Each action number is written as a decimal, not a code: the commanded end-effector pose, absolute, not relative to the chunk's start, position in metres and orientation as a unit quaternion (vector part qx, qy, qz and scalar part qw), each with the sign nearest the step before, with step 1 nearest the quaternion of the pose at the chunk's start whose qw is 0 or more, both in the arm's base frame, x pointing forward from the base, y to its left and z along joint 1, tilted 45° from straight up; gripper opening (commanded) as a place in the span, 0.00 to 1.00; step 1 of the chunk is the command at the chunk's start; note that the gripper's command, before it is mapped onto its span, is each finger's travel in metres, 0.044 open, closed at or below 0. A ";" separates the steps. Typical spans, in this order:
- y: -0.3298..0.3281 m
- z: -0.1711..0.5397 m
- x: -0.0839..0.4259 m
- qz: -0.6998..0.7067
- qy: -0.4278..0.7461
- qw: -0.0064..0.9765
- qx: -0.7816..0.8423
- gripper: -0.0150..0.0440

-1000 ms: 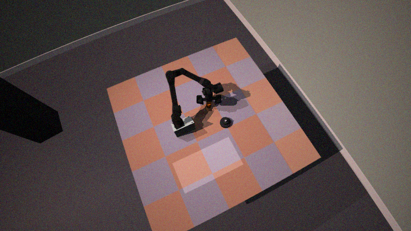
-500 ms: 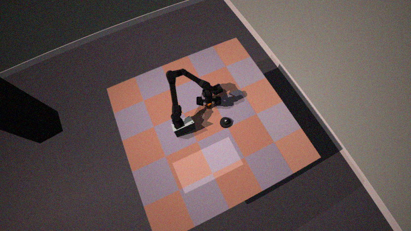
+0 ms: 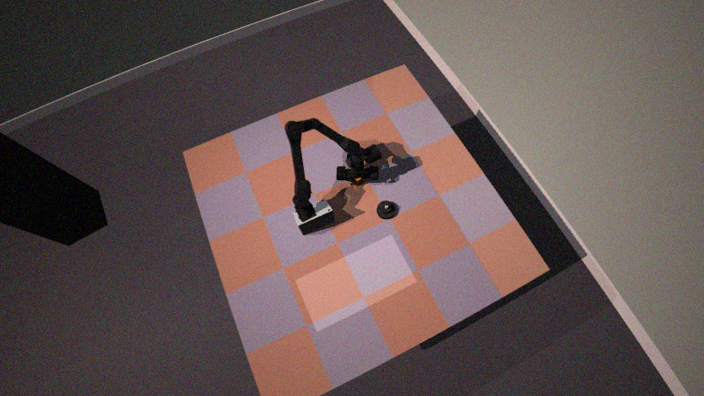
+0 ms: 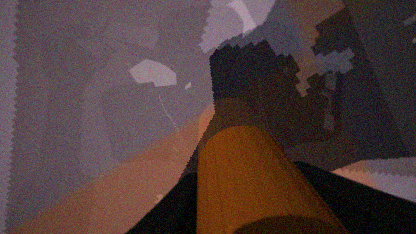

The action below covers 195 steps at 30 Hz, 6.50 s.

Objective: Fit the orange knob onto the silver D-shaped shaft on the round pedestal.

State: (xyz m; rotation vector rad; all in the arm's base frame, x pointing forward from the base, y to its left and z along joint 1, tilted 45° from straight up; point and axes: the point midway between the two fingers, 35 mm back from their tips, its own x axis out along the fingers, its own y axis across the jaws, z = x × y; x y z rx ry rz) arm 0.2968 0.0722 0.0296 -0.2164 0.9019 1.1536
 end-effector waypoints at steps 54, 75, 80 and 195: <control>-0.035 0.119 0.292 0.524 0.414 0.738 -0.097 0.25; -0.070 0.070 0.313 0.522 0.415 0.739 -0.100 0.25; -0.079 0.057 0.317 0.522 0.415 0.739 -0.100 0.25; -0.101 -0.070 0.327 0.524 0.412 0.739 -0.103 0.25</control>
